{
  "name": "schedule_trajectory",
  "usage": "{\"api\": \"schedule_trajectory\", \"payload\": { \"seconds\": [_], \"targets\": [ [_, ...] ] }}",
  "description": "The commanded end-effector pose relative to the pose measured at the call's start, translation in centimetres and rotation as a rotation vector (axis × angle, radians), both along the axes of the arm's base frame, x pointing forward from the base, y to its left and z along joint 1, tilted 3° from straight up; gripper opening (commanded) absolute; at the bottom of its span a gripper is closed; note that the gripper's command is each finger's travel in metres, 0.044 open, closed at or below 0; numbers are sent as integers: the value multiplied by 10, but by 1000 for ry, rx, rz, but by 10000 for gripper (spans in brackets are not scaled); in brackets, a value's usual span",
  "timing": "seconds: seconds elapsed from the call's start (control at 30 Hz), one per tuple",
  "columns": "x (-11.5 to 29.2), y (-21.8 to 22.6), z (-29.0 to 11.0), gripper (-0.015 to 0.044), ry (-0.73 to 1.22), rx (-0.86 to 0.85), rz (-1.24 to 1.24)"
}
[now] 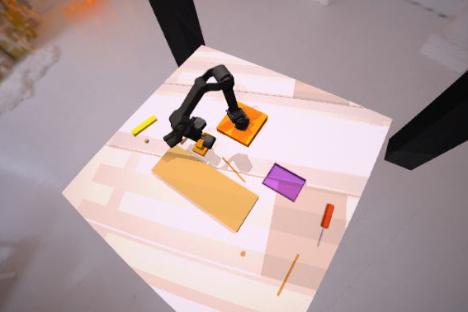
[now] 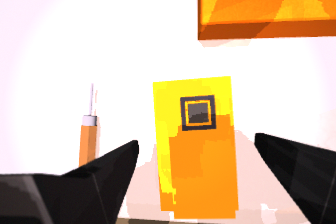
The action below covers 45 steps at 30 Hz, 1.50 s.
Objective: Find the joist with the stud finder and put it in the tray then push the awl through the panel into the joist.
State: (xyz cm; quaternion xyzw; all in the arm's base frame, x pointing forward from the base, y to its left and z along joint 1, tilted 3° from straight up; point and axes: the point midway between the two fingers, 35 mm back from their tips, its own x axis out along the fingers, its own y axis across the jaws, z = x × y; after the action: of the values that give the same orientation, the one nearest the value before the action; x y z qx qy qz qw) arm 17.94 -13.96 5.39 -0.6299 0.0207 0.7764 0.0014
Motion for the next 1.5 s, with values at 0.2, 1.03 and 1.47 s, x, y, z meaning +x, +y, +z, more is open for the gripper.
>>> {"api": "schedule_trajectory", "payload": {
  "seconds": [0.2, 1.03, 1.47],
  "targets": [
    [-1, 1, -16, 440, 5, 5, -6],
    [-1, 1, -16, 195, 5, 5, -6],
    [1, -1, 15, 0, 4, 5, -6]
  ]
}}
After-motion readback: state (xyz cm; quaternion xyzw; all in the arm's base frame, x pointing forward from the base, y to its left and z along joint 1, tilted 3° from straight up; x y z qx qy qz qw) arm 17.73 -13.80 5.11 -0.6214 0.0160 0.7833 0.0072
